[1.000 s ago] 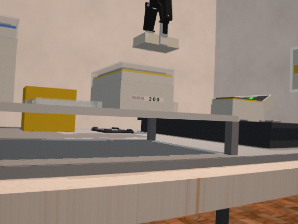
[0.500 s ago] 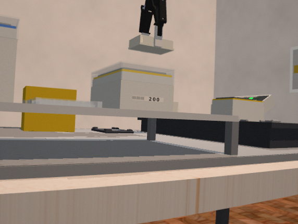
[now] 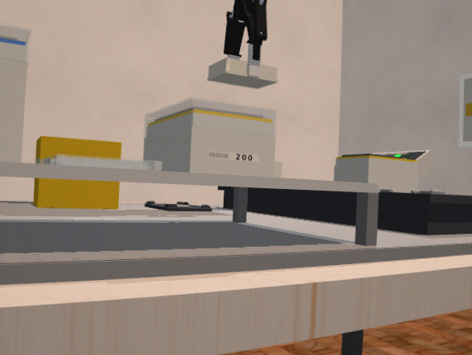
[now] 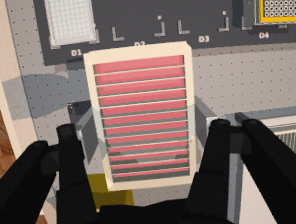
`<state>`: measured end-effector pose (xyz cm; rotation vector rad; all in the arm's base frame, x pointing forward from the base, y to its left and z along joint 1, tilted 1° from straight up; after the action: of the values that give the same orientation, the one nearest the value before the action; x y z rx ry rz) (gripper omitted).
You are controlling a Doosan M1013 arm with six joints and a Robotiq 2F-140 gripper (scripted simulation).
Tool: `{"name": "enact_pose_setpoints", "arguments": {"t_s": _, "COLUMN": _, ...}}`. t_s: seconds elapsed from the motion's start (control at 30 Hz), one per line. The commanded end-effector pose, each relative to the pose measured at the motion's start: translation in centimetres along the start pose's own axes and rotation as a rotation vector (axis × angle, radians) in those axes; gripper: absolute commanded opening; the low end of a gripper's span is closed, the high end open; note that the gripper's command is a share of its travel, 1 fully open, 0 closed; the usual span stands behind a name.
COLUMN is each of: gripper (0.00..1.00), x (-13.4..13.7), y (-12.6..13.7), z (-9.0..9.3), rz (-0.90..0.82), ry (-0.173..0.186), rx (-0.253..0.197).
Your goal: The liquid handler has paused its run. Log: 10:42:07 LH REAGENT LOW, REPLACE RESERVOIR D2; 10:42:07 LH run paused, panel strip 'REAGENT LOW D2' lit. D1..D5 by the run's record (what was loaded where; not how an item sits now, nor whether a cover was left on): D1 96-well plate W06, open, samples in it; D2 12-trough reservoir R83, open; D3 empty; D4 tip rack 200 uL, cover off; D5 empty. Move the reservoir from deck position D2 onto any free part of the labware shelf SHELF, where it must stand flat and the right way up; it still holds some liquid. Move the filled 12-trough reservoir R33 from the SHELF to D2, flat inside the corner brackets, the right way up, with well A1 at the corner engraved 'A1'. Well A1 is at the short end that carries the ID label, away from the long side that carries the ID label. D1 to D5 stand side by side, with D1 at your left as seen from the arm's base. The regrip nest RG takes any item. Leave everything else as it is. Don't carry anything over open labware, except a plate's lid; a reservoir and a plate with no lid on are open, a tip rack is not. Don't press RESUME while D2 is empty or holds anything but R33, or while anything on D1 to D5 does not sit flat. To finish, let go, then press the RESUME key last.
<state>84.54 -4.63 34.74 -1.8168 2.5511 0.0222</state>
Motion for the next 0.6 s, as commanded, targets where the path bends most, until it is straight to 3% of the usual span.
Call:
{"name": "enact_pose_setpoints", "arguments": {"t_s": 0.0, "gripper": 0.0, "x": 0.0, "y": -0.3, "z": 0.0, "rz": 0.0, "ry": 0.0, "rx": 0.0}}
{"name": "enact_pose_setpoints", "arguments": {"t_s": 0.57, "gripper": 0.0, "x": -0.6, "y": -3.7, "z": 0.0, "rz": 0.0, "ry": 0.0, "rx": 0.0}}
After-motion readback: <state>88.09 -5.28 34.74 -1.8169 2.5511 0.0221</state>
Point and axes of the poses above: the point where the finger pads meet when closed, its own z axis out along the fingers, its own x axis across the jaws, y = z × x, the point moved 8 cm from there along -z, back along the fingers, and after that the axes turned 8 degrees about z, right-handed, at the moved point
